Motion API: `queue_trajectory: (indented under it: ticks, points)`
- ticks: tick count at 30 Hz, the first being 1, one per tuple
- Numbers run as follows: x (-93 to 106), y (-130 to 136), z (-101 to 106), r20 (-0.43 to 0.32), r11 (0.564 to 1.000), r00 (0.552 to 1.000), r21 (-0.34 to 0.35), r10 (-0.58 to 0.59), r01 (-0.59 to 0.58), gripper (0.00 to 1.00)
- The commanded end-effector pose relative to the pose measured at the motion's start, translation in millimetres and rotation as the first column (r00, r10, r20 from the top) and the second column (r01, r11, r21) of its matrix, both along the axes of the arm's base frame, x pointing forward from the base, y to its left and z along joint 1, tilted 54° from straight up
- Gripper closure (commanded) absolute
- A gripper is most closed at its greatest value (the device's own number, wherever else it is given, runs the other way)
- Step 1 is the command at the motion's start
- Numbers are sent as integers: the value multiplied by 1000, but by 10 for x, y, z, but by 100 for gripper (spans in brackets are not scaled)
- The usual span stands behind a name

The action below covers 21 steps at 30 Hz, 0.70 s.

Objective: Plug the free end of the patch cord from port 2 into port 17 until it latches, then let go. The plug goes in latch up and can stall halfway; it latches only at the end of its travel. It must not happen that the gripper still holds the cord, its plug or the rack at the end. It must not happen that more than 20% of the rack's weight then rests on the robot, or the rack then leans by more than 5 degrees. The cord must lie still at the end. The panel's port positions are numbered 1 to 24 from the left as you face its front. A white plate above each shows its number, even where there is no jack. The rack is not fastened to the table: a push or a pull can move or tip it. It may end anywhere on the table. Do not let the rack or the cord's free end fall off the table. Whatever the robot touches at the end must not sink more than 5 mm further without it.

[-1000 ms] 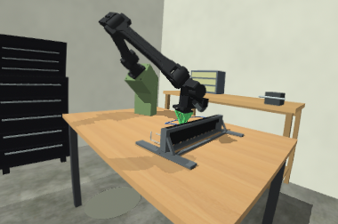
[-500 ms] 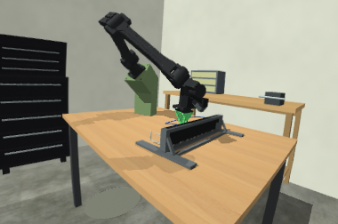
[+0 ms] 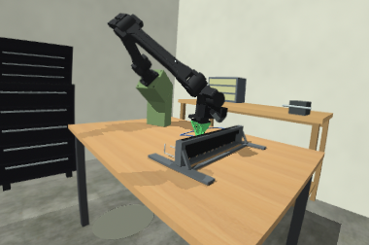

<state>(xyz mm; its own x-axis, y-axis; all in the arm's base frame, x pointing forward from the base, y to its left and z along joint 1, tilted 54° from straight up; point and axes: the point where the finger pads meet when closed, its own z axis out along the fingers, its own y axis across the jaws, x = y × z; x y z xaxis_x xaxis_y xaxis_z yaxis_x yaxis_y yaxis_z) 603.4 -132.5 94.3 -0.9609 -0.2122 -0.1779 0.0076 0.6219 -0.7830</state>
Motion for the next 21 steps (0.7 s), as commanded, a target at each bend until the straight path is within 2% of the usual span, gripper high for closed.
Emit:
queue_trajectory:
  ticks: [1,21]
  points:
    - [-54,-75,-84,-27,1000,1000,5,1,-1,100]
    - [-71,-79,58,-10,1000,1000,4,1,-1,100]
